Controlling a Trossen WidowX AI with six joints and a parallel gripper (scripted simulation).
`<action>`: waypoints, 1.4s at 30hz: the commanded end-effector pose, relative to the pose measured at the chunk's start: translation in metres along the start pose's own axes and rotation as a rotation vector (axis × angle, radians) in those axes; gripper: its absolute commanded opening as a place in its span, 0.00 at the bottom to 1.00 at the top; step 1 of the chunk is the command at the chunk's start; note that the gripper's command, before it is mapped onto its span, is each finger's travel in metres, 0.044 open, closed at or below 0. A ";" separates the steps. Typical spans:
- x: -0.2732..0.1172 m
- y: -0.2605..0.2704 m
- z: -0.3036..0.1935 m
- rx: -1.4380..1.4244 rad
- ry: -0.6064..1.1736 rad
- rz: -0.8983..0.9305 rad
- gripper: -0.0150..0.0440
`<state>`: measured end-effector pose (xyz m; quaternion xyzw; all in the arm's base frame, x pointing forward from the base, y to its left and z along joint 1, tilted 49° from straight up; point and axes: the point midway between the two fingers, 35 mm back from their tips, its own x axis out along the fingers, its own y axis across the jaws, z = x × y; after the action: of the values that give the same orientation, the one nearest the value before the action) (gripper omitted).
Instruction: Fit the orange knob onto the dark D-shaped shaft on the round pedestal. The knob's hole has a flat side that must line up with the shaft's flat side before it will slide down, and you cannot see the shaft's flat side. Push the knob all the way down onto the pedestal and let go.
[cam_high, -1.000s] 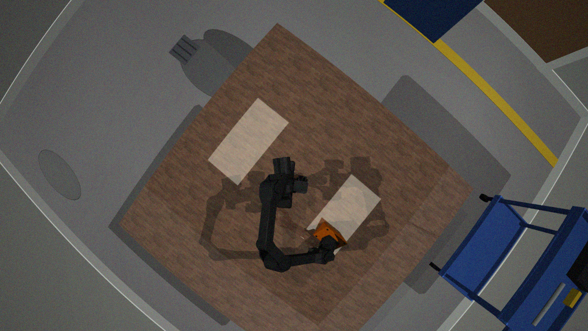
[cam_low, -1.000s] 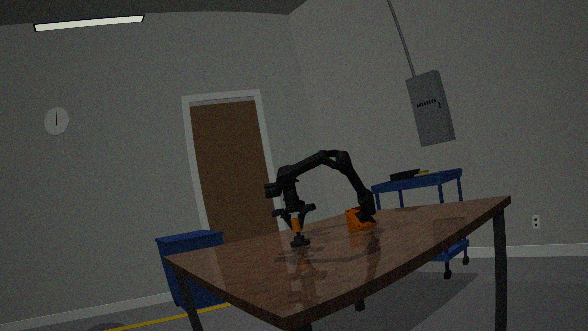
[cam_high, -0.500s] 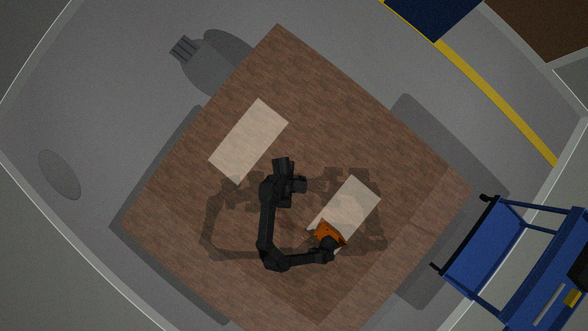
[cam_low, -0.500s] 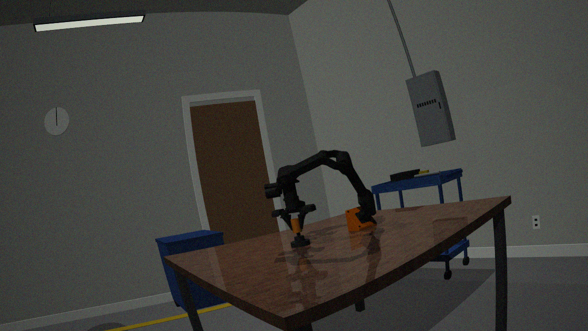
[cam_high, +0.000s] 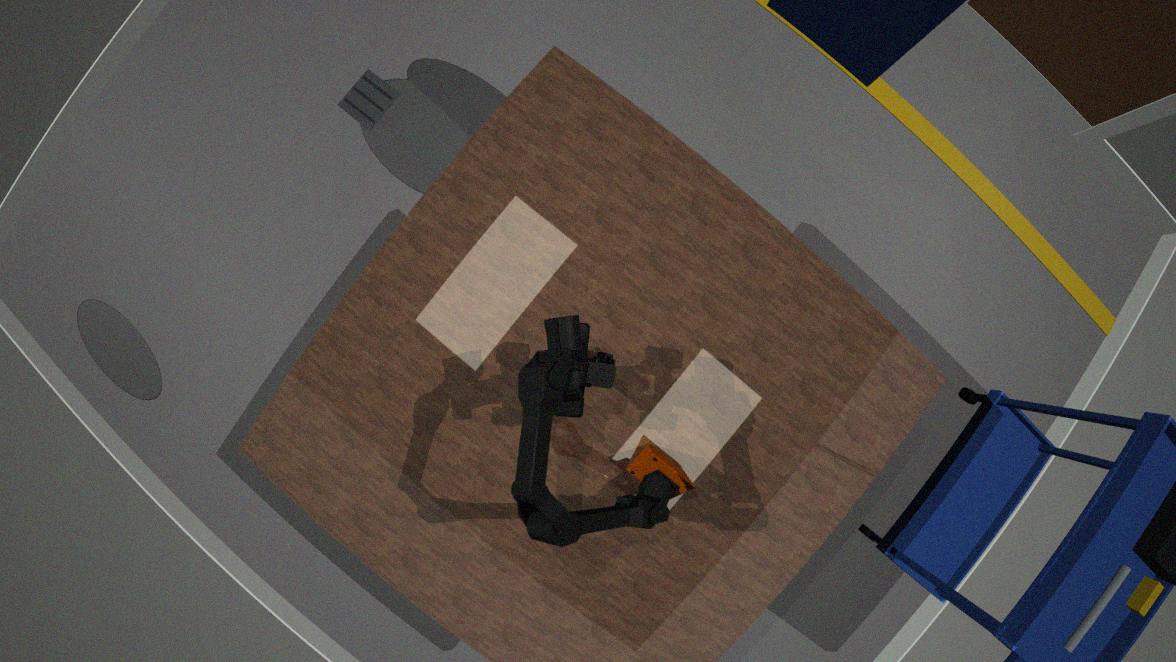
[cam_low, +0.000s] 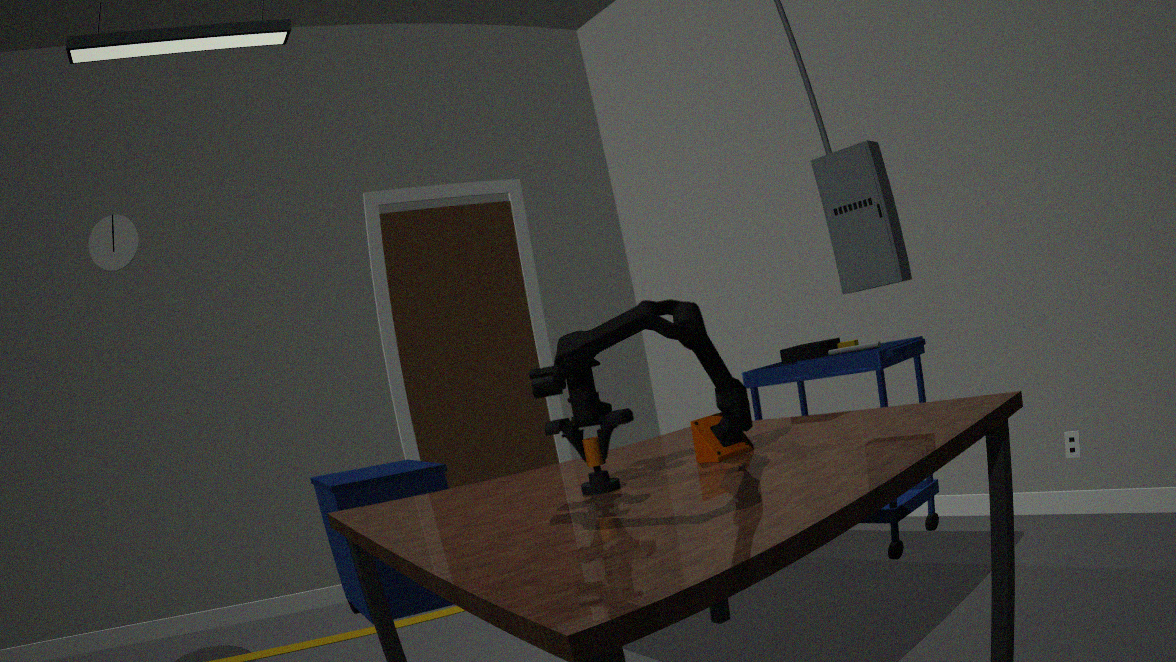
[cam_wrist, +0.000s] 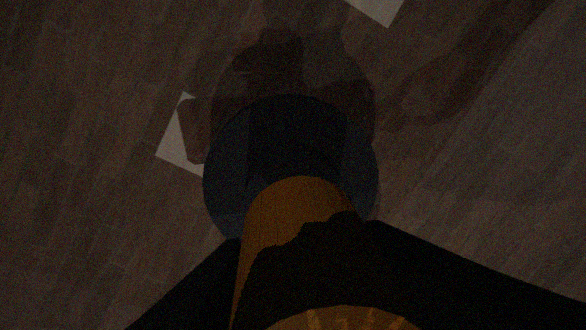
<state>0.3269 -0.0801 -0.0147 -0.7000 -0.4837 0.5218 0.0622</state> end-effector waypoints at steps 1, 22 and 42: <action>0.001 0.000 0.000 0.006 0.001 -0.001 0.25; 0.002 0.001 0.000 -0.016 0.001 -0.001 0.25; 0.003 0.001 0.000 -0.051 0.001 -0.001 0.25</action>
<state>0.3275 -0.0782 -0.0162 -0.7003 -0.4910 0.5154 0.0538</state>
